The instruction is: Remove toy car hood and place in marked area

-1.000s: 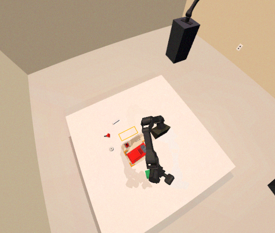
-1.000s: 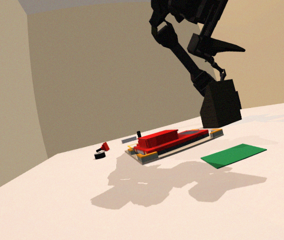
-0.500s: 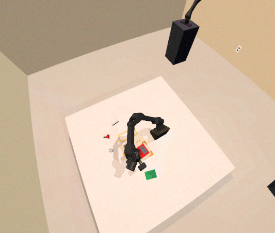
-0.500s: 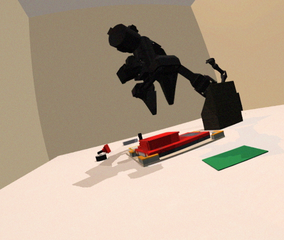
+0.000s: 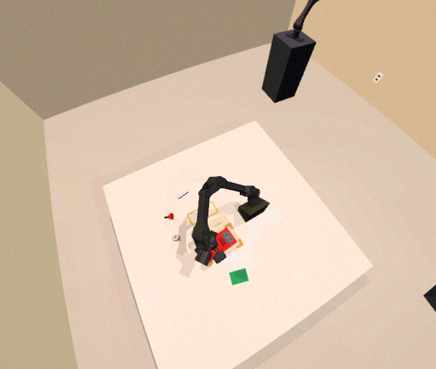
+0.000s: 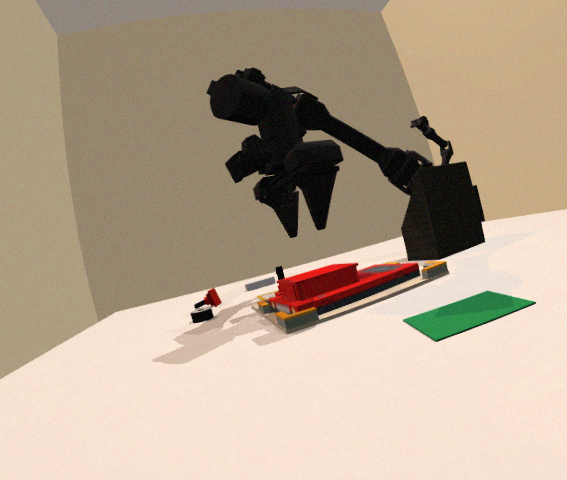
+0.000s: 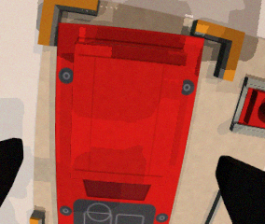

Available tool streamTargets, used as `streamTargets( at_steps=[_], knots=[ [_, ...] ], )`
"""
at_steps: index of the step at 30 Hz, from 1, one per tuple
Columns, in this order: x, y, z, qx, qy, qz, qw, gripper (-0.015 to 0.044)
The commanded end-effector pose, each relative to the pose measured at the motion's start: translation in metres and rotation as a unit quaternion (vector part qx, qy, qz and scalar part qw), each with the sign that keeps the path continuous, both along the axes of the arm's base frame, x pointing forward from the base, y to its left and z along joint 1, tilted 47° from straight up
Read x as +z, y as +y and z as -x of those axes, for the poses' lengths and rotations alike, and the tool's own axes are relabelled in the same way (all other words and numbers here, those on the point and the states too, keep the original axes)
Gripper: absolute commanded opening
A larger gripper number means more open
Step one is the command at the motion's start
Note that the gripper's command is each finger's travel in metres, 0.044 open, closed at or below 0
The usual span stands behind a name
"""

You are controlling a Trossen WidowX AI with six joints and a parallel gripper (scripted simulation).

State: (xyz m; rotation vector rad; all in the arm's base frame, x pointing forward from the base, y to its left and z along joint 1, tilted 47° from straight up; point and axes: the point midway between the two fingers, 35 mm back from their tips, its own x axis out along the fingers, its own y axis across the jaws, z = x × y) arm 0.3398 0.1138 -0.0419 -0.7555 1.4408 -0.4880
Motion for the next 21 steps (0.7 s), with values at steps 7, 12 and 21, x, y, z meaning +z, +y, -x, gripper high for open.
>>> streamTargets(
  at_steps=[7,12,21],
  knots=[
    [-0.006,-0.009,-0.002,0.0,0.0,0.003,1.0,0.044],
    [-0.009,-0.012,-0.003,0.0,0.0,0.003,1.0,0.044],
    [-0.015,-0.018,-0.003,0.0,0.0,0.003,1.0,0.044]
  ],
)
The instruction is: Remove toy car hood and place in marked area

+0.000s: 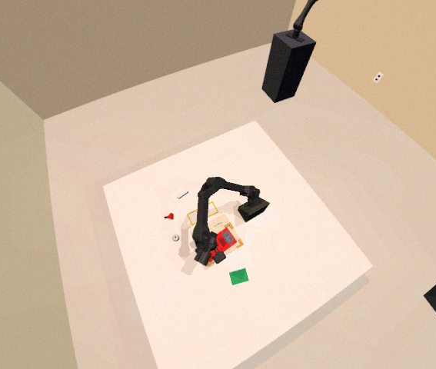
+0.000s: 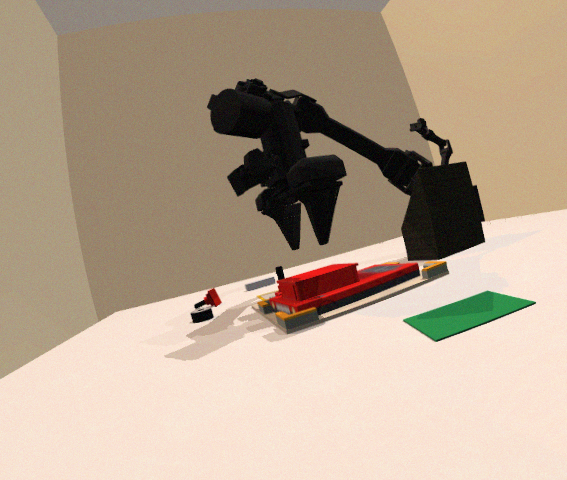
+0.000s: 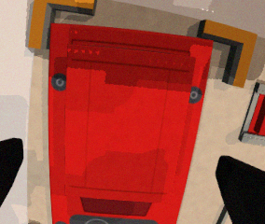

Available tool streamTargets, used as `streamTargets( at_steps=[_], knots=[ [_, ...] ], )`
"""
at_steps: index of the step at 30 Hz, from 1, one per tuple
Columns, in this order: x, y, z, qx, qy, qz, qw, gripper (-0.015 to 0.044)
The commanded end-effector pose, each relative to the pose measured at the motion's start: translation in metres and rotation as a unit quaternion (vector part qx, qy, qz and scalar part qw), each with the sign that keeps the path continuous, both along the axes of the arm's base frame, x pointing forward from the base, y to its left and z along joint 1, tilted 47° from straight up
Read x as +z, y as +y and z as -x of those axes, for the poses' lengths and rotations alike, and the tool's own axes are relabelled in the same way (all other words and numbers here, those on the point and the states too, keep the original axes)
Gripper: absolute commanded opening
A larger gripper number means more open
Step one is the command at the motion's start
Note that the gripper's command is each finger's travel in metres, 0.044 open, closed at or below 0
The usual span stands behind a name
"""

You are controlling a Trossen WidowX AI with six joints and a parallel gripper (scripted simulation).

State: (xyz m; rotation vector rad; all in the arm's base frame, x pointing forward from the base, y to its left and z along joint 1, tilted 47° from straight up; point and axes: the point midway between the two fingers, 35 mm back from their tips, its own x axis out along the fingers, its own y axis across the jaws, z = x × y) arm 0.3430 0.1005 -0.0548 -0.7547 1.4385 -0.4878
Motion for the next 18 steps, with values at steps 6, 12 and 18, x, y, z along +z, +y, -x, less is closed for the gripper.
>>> streamTargets(
  at_steps=[6,12,18],
  knots=[
    [-0.006,-0.009,-0.001,0.0,0.001,0.003,1.0,0.044],
    [-0.01,-0.013,-0.001,0.0,0.001,0.003,1.0,0.044],
    [-0.014,-0.017,-0.001,0.0,0.001,0.004,1.0,0.044]
  ],
)
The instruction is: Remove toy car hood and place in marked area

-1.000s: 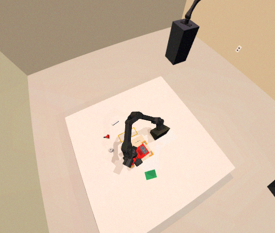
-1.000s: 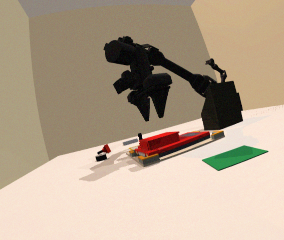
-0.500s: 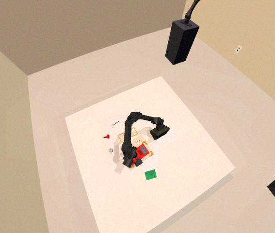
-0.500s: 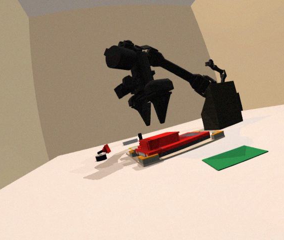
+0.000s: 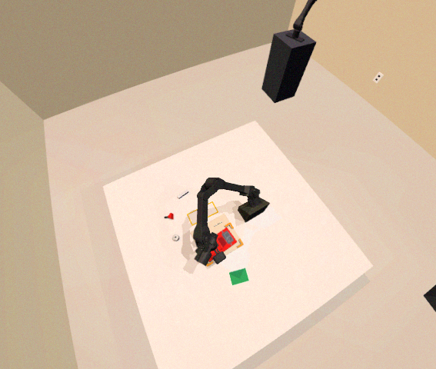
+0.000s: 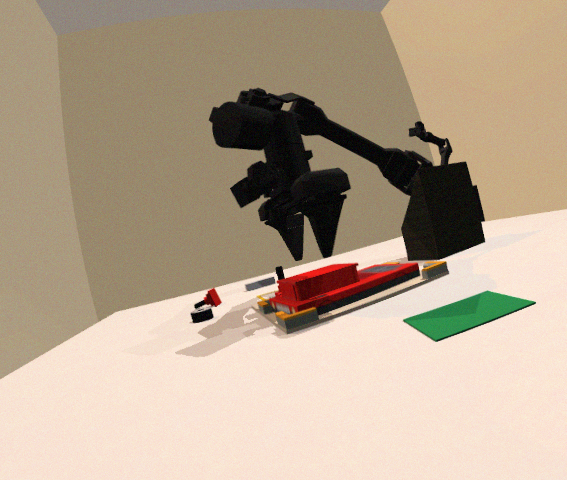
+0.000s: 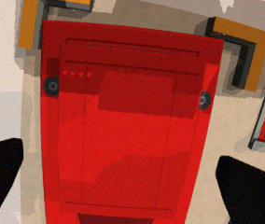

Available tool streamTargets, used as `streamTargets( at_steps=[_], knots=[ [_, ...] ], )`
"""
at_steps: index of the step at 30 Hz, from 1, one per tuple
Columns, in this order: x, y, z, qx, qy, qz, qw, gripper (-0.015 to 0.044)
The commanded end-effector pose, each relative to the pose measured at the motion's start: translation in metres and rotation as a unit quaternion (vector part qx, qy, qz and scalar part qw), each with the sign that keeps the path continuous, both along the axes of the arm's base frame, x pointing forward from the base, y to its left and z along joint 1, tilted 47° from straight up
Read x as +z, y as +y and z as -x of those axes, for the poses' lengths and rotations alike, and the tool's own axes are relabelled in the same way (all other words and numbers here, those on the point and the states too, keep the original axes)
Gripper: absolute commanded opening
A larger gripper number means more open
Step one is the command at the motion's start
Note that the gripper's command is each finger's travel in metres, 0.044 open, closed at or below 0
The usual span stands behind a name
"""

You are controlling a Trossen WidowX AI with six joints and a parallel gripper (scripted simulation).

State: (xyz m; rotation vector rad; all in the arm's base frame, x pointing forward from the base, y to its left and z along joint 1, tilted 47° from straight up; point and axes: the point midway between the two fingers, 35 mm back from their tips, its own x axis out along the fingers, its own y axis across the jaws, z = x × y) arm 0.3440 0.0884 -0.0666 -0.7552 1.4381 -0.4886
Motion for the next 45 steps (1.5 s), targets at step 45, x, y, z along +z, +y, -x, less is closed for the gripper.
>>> streamTargets(
  at_steps=[45],
  knots=[
    [-0.02,-0.023,-0.001,0.0,0.001,0.004,1.0,0.044]
  ],
)
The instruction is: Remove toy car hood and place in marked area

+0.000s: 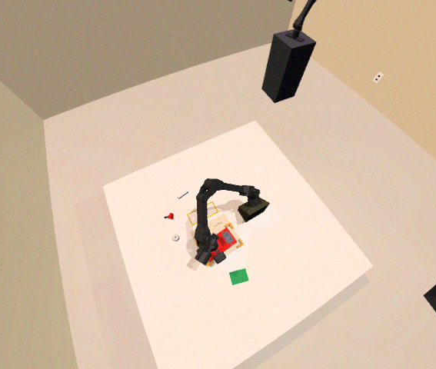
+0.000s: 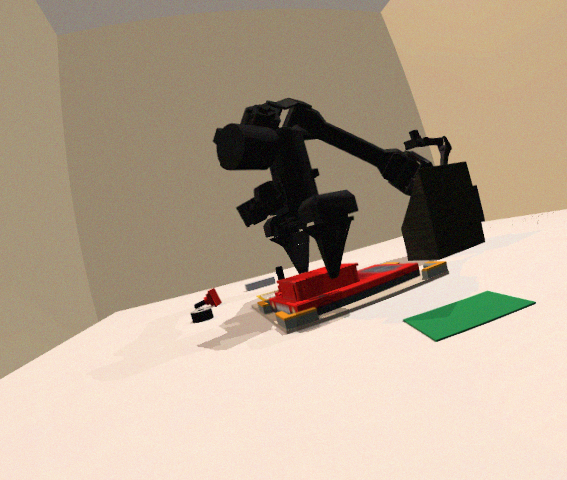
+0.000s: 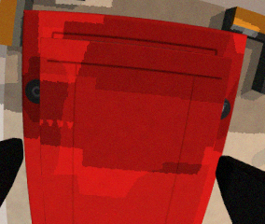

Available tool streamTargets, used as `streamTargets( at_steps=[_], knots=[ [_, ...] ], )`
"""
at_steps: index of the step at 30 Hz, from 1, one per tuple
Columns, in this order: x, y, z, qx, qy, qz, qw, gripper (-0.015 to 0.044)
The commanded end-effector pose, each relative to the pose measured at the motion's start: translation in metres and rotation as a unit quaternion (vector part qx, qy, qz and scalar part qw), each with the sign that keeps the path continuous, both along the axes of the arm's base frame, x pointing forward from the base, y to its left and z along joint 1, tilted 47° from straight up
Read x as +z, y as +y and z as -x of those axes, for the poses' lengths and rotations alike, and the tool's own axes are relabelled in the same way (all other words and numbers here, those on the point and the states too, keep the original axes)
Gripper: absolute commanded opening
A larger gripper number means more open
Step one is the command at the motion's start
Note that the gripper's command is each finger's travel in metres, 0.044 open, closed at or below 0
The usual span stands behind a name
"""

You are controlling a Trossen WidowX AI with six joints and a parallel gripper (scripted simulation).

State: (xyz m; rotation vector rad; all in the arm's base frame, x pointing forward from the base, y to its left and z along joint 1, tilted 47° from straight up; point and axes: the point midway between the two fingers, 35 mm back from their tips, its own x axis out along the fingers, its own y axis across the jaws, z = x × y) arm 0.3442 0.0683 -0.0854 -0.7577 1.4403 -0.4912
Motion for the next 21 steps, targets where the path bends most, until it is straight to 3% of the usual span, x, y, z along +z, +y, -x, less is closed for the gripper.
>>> streamTargets(
  at_steps=[1,13,16,21],
  knots=[
    [-0.0012,-0.0033,-0.0006,0.0,0.0,0.003,1.0,0.044],
    [-0.0052,-0.0076,-0.0011,0.0,0.0,0.003,1.0,0.044],
    [-0.0043,-0.0047,-0.0006,0.0,0.0,0.0,1.0,0.0361],
    [-0.0043,-0.0047,-0.0006,0.0,0.0,0.0,1.0,0.0328]
  ],
)
